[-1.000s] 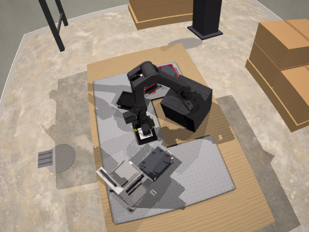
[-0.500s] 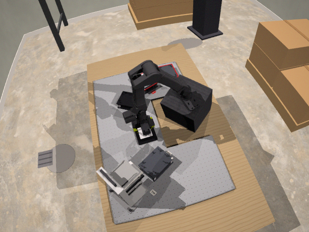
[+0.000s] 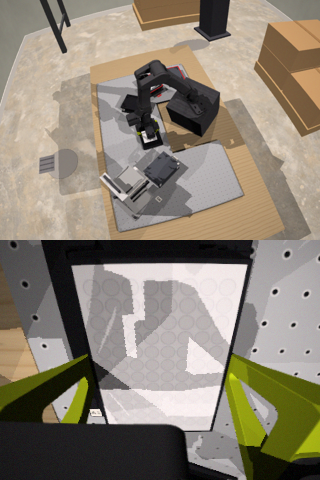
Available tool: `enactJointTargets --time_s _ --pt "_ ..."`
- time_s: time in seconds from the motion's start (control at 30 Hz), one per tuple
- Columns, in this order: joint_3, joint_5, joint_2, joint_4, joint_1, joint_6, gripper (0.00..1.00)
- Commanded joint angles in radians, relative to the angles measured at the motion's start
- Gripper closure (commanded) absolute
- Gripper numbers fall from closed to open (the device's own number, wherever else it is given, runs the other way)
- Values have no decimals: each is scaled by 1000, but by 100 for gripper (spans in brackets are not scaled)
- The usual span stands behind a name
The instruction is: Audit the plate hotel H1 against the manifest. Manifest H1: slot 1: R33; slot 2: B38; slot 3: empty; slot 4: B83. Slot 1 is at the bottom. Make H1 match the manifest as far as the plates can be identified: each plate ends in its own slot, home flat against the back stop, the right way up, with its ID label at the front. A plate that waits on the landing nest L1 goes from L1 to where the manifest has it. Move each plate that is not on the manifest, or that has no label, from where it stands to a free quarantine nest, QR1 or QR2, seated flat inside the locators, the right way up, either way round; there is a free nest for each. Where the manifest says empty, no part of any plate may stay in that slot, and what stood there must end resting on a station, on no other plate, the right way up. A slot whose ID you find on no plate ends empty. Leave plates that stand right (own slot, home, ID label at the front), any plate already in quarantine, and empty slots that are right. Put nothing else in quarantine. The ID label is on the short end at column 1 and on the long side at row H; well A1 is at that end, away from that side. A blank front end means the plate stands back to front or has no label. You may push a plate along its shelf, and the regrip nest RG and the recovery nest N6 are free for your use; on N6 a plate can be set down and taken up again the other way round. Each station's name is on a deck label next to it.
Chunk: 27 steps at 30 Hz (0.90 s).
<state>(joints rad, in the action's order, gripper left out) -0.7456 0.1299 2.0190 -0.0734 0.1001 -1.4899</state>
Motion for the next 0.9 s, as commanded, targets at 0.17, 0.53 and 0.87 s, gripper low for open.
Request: enactJointTargets --time_s 0.17,0.53,0.87 --pt "31 11 -57 -52 17 -9 14" --pt "27 12 -97 -91 23 -14 14" --pt "34 12 -128 -121 26 -16 14"
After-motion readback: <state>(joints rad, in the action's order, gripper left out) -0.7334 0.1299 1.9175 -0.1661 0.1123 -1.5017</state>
